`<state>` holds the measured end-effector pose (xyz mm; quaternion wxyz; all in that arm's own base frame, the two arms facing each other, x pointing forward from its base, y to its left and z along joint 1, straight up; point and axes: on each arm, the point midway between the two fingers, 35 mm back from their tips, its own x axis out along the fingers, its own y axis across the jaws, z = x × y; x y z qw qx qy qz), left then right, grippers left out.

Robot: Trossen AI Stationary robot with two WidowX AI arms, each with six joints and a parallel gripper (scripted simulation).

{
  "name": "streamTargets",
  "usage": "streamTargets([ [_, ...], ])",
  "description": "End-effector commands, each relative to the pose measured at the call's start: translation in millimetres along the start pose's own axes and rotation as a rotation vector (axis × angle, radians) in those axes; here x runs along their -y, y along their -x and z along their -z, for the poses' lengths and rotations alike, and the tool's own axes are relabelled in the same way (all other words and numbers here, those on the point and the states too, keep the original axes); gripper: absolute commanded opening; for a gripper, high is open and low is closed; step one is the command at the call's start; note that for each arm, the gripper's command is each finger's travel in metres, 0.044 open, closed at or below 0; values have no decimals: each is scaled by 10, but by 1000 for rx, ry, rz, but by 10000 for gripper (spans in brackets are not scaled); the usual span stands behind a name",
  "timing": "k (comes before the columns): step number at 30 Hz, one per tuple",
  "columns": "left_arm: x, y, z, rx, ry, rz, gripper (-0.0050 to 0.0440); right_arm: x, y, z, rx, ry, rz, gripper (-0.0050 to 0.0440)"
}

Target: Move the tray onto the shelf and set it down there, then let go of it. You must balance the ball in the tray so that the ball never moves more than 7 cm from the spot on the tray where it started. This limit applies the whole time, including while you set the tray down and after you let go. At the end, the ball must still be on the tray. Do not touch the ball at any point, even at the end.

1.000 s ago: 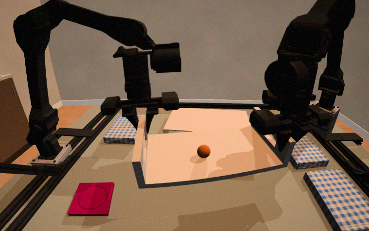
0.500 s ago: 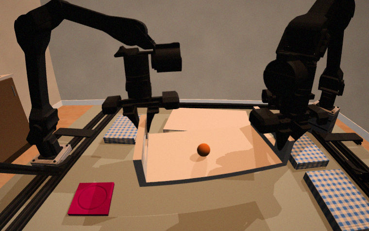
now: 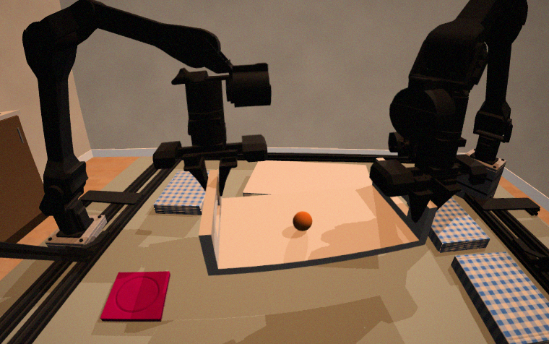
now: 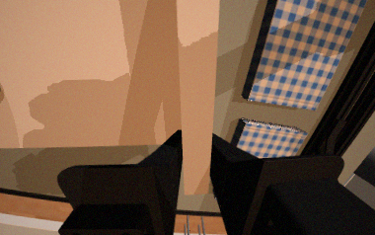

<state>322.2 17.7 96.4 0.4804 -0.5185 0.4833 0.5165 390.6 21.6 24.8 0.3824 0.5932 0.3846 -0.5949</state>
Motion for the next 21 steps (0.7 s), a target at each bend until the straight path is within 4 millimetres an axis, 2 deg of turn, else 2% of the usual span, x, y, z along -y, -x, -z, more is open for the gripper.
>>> streamTargets([
  [1,15,30,-14,7,-1,9,20,15,47,-17,2,-1,4,20],
  [21,32,22,-87,-12,-1,6,20,30,60,-90,-18,-1,3,20],
])
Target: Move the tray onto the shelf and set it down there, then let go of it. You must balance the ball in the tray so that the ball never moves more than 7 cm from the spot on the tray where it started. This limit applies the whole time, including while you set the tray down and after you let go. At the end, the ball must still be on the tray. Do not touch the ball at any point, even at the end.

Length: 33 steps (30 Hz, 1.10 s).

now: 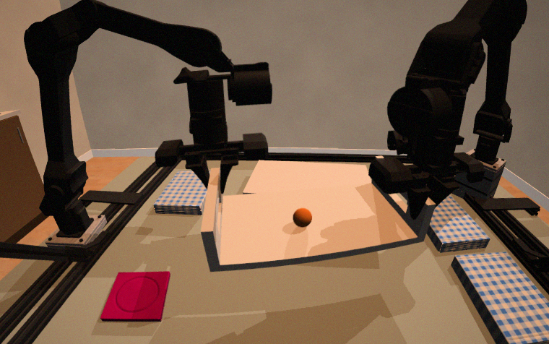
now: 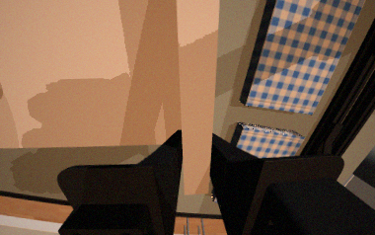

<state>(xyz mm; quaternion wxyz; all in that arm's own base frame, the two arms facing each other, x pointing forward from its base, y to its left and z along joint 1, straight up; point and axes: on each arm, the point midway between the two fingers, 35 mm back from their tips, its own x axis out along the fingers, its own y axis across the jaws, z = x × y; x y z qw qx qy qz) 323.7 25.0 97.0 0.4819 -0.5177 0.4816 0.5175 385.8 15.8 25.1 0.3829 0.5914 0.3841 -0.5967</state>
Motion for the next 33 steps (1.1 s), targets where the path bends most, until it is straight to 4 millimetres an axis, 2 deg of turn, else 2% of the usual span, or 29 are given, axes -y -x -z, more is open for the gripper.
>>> streamTargets([
  [1,10,11,-16,-19,-1,7,20,10,57,-18,-23,-1,2,20],
  [12,23,41,-40,19,-1,4,20,23,27,-43,13,-1,-1,20],
  [24,31,21,-83,-31,-1,-5,20,31,46,-86,-36,-1,-10,20],
  [29,37,45,-96,21,-1,3,20,37,23,-98,16,-1,-2,20],
  [33,39,18,-128,-16,-1,4,20,39,50,-130,-21,-1,-1,20],
])
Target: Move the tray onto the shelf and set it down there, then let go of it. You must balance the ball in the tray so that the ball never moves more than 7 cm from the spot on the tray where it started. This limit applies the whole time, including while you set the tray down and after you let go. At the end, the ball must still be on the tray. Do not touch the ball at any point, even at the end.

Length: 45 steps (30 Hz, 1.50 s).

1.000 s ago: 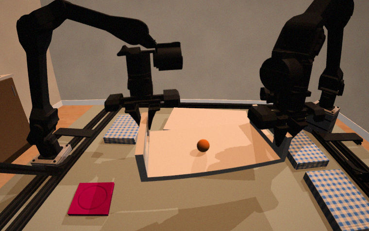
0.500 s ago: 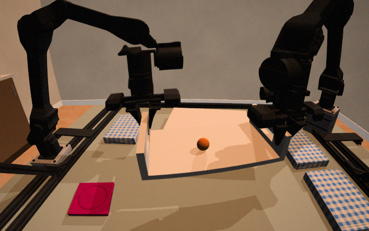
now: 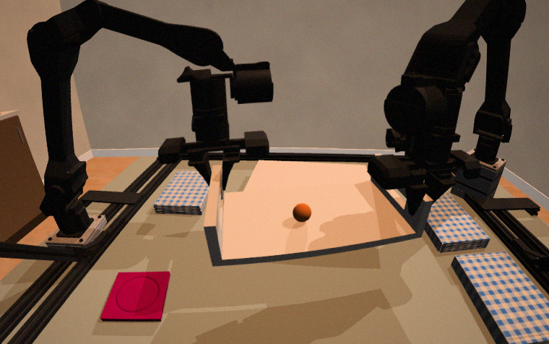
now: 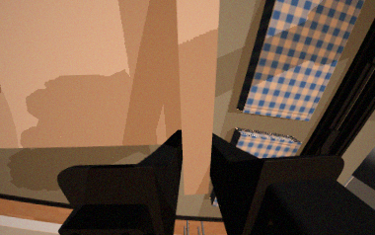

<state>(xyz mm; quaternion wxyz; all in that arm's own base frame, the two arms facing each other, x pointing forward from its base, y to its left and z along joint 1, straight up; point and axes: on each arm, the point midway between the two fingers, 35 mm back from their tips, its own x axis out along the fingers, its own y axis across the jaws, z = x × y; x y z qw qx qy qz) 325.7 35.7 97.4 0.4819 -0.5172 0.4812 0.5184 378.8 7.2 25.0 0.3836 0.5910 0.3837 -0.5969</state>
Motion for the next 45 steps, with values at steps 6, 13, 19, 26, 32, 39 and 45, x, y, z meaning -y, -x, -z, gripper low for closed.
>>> streamTargets([
  [6,11,8,-26,-22,-2,6,20,9,57,-26,-27,-2,1,20],
  [13,23,41,-47,20,-2,4,20,22,24,-48,15,-2,-1,20],
  [19,23,3,-84,-24,-2,9,20,22,61,-84,-30,-2,4,20],
  [26,35,28,-94,-23,-2,-6,20,33,36,-94,-28,-1,-11,20],
  [32,37,26,-121,3,-2,6,20,36,38,-121,-2,-2,1,20],
  [39,37,4,-140,-24,-2,8,20,36,60,-141,-29,-2,3,20],
  [45,50,38,-155,3,-2,-2,20,49,26,-154,-3,-2,-7,20],
])
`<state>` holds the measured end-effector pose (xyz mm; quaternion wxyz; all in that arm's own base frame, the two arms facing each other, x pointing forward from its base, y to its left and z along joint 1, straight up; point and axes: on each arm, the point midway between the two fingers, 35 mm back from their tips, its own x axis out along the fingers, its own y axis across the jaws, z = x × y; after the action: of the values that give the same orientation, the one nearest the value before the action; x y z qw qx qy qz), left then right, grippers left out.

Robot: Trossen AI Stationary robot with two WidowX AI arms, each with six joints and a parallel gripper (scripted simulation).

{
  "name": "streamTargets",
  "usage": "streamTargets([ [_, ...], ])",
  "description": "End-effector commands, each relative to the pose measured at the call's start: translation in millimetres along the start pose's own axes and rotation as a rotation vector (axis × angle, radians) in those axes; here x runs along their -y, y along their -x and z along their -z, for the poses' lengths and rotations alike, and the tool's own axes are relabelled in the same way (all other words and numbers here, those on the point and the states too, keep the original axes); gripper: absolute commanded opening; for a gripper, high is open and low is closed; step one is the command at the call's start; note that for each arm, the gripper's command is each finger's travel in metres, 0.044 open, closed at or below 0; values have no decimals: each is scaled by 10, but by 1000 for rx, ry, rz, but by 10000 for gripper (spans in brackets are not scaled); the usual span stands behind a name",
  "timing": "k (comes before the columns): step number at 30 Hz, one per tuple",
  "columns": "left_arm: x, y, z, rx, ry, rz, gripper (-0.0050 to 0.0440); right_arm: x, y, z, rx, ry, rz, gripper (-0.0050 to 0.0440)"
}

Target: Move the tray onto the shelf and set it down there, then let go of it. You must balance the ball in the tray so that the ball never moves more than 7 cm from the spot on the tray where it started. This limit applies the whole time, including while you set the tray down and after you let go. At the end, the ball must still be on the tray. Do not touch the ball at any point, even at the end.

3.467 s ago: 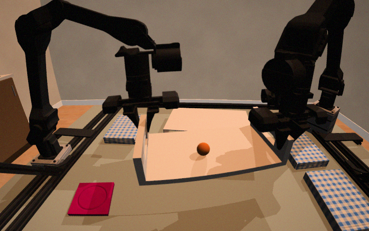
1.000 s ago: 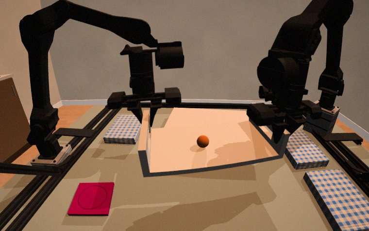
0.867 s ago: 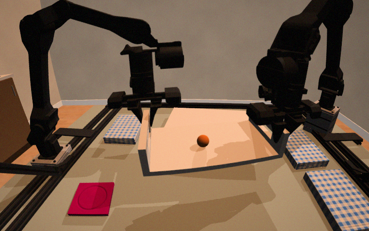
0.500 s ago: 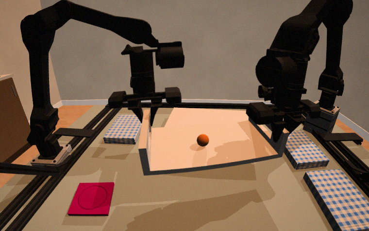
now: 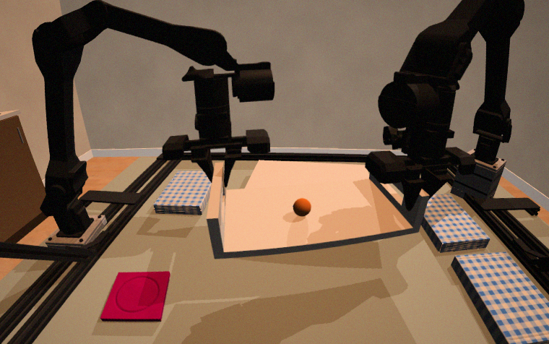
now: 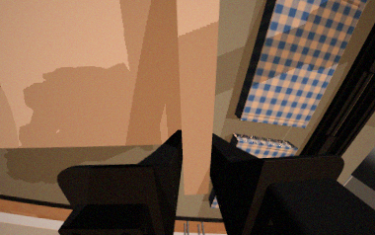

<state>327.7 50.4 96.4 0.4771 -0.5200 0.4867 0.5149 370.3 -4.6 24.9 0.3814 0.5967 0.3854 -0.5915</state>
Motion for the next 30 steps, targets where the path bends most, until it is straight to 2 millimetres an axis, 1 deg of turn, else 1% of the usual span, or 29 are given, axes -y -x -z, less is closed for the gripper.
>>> streamTargets([
  [1,20,51,-10,30,-1,6,20,21,26,-15,24,-1,0,20],
  [8,21,16,-51,-7,-1,12,20,21,62,-54,-13,-1,6,20],
  [14,29,34,-57,-12,-1,-1,20,30,44,-61,-18,0,-7,20],
  [19,34,55,-69,40,-1,9,20,35,24,-74,35,-1,3,20],
  [23,36,29,-102,1,-1,8,20,37,51,-106,-4,-1,2,20],
  [30,39,31,-107,-6,-1,4,20,40,49,-111,-12,-1,-2,20],
])
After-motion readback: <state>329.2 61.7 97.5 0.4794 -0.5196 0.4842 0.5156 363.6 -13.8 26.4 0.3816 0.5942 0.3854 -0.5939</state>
